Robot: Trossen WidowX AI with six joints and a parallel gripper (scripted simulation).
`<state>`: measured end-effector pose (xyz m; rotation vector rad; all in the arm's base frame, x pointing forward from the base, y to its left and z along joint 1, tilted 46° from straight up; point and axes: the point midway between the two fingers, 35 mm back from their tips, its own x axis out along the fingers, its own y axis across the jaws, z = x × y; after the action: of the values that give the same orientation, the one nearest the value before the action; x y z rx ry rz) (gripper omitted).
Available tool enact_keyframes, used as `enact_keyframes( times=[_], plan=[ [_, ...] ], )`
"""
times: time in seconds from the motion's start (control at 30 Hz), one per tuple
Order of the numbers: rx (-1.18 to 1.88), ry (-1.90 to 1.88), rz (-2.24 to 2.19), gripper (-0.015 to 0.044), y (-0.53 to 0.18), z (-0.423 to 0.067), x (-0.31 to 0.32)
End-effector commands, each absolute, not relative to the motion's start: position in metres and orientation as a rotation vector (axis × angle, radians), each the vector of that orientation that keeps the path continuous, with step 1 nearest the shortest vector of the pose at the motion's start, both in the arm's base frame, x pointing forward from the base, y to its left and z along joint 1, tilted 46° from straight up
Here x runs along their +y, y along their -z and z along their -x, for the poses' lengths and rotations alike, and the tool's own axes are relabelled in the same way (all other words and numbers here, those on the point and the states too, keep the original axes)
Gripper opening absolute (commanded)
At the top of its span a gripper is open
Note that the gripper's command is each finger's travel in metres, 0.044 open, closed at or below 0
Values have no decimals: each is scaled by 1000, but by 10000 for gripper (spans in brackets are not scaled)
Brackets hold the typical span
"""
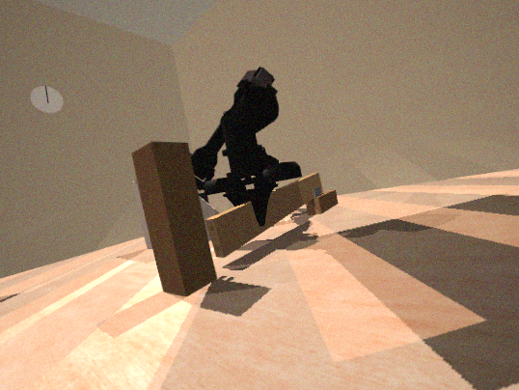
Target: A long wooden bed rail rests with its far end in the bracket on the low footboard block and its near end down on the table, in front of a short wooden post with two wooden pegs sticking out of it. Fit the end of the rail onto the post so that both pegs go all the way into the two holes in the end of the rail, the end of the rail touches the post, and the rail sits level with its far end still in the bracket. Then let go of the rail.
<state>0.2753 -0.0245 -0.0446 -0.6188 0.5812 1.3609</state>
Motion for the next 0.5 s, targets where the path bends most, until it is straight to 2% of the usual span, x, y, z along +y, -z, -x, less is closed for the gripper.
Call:
enact_keyframes(
  times=[0.0,0.47],
  plan=[
    [574,-1350,618,0,42,-277,-29],
    [574,-1350,618,0,37,-276,-34]
  ],
)
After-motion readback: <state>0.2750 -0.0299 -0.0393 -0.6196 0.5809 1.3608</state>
